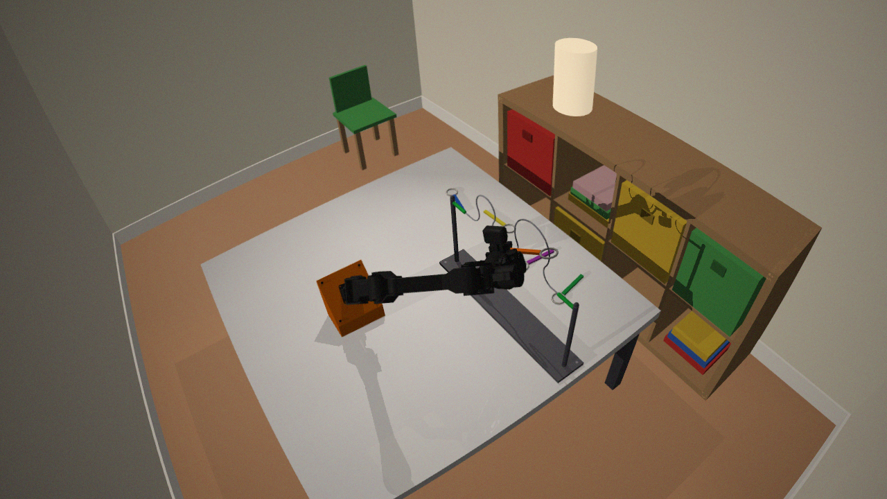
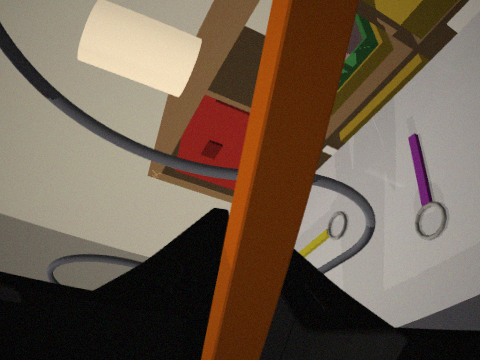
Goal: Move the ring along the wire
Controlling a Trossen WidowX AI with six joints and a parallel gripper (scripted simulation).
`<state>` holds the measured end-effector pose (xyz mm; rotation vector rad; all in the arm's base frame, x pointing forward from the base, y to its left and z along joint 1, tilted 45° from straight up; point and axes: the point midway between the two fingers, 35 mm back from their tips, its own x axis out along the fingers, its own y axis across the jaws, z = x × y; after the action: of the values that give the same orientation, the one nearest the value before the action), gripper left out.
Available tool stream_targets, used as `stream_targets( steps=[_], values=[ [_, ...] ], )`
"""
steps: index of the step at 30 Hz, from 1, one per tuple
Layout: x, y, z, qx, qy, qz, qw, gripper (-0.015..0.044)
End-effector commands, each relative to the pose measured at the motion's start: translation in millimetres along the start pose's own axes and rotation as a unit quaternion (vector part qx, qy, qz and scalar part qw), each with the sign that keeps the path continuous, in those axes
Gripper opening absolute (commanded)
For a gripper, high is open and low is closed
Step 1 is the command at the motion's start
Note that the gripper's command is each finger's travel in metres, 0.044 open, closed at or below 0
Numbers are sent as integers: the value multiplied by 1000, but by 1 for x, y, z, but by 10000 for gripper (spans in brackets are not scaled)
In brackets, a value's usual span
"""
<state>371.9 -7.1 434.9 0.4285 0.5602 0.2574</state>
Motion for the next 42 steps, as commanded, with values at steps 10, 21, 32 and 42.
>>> stream_targets(
  steps=[10, 21, 32, 42],
  values=[
    [-1, -5, 2, -80, -4, -47, 996, -150],
    [-1, -11, 4, -144, -7, -86, 986, -150],
    [-2, -17, 6, -208, -9, -126, 970, -150],
    [-3, -22, 8, -264, -12, -160, 951, -150]
  ],
)
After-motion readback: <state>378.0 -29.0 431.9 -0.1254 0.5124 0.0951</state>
